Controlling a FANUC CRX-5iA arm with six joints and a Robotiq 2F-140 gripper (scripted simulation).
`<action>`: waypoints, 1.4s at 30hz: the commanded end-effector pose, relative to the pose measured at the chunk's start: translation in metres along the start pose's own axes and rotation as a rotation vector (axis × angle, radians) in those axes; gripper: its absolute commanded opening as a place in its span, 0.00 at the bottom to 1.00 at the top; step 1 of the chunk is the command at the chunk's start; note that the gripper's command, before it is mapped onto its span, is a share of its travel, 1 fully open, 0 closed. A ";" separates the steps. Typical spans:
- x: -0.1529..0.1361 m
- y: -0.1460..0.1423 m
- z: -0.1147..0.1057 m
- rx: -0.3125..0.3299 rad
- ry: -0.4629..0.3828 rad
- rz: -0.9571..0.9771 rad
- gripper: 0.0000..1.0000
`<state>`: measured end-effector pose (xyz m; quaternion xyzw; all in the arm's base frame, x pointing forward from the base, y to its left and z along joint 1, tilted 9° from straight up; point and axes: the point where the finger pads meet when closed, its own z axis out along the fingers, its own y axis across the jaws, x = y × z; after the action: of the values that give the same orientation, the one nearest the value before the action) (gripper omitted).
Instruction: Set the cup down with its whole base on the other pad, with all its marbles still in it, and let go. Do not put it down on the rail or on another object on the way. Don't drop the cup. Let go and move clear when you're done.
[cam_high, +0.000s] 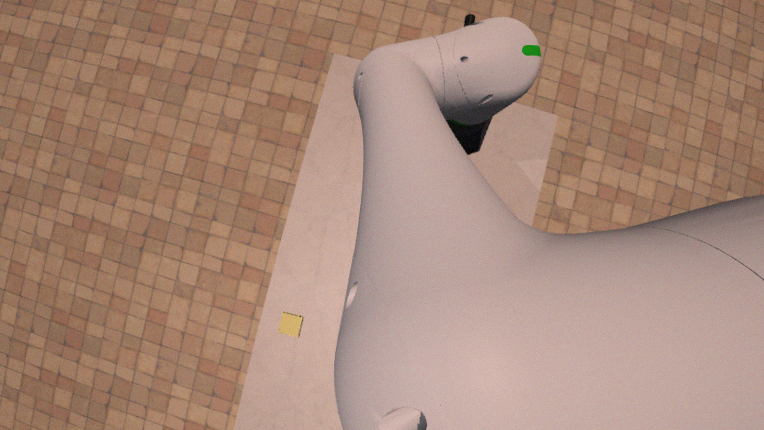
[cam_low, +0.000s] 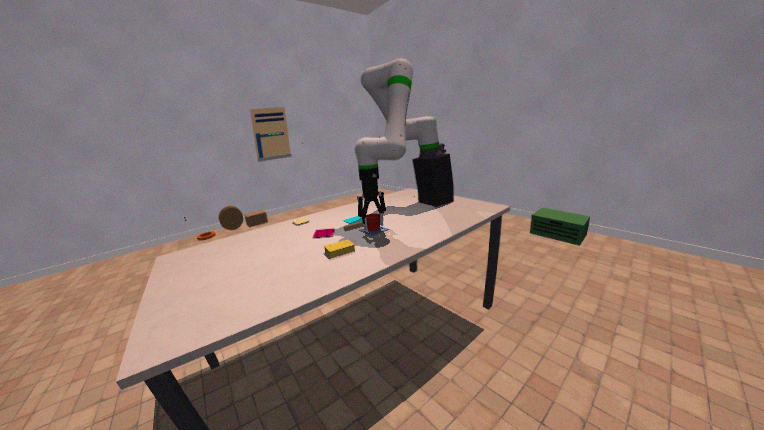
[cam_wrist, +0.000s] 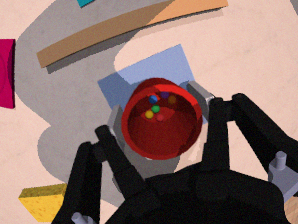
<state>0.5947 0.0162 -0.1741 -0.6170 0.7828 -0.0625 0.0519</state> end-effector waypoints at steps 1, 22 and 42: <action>0.000 0.000 0.000 0.000 0.000 0.000 0.56; 0.000 0.000 0.000 0.000 0.000 0.000 0.54; 0.000 0.000 0.000 0.000 0.000 0.000 0.52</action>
<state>0.5947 0.0162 -0.1741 -0.6170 0.7828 -0.0625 0.0519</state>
